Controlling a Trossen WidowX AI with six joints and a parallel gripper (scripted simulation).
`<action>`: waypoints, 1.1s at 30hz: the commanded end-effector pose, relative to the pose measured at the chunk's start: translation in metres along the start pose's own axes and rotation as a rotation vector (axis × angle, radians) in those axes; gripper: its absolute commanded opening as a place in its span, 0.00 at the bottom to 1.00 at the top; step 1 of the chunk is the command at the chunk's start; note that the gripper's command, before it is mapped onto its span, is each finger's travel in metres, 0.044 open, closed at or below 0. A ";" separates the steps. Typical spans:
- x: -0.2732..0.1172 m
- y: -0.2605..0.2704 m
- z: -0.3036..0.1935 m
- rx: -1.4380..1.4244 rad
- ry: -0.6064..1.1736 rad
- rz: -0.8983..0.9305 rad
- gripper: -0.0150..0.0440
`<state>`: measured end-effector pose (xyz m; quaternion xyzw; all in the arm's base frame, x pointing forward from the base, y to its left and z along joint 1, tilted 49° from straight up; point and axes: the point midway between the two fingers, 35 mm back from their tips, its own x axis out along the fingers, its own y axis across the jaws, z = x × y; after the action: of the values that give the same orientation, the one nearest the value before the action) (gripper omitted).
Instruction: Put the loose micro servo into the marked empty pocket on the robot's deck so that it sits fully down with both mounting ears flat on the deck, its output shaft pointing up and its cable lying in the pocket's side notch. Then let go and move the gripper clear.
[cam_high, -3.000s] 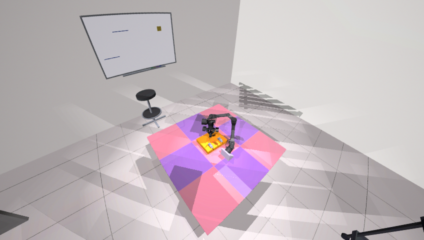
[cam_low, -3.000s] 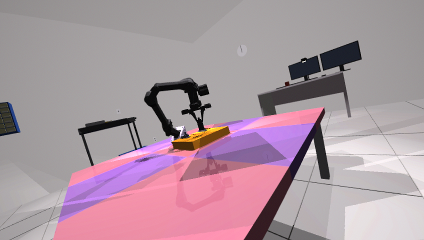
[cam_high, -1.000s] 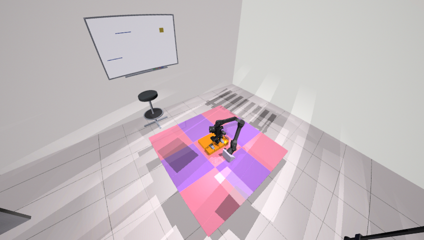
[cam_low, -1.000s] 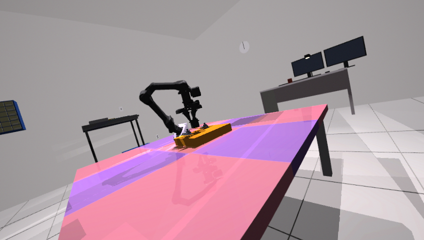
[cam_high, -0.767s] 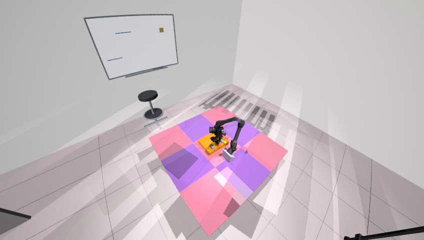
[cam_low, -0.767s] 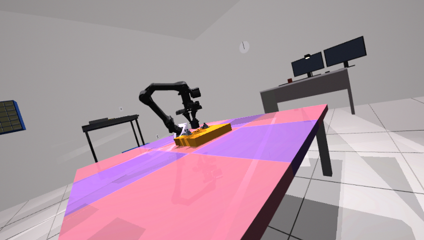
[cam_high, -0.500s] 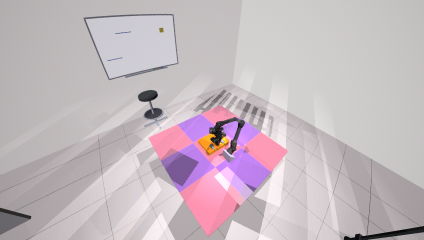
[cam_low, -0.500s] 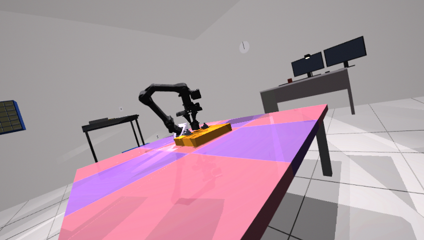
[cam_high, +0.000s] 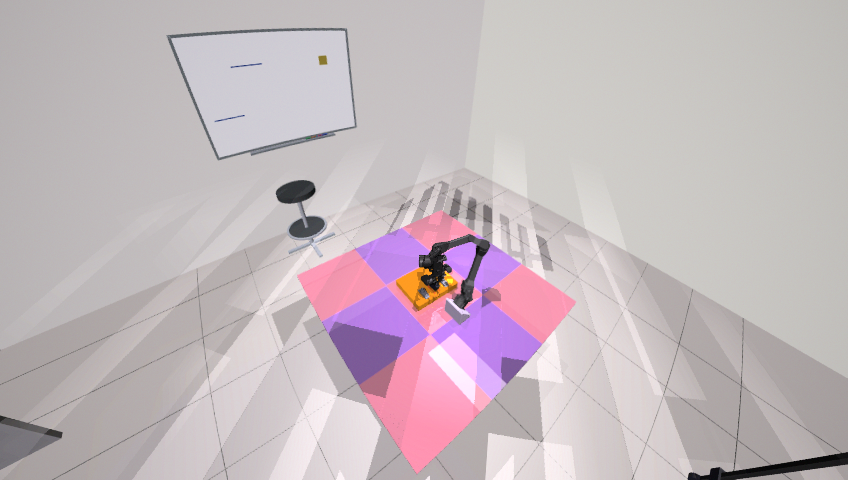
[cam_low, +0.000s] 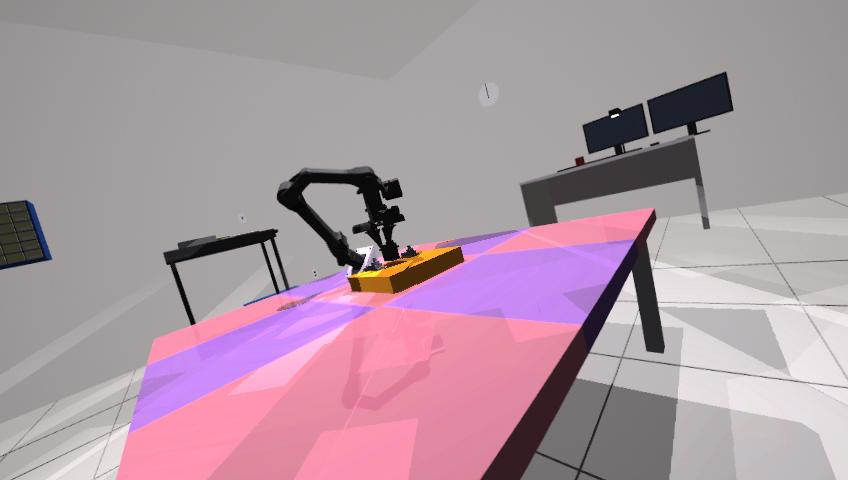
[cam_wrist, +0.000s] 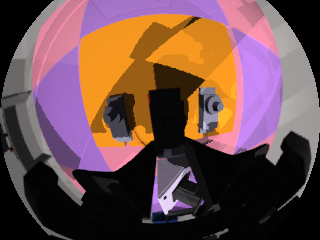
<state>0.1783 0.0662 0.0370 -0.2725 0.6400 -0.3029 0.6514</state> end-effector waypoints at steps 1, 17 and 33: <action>0.000 0.000 0.002 -0.003 -0.007 0.000 0.25; 0.014 0.000 0.002 -0.002 -0.008 0.000 0.25; 0.029 0.000 0.002 -0.002 -0.008 0.000 0.25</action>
<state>0.1790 0.0470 0.0201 -0.2718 0.6396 -0.3025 0.6523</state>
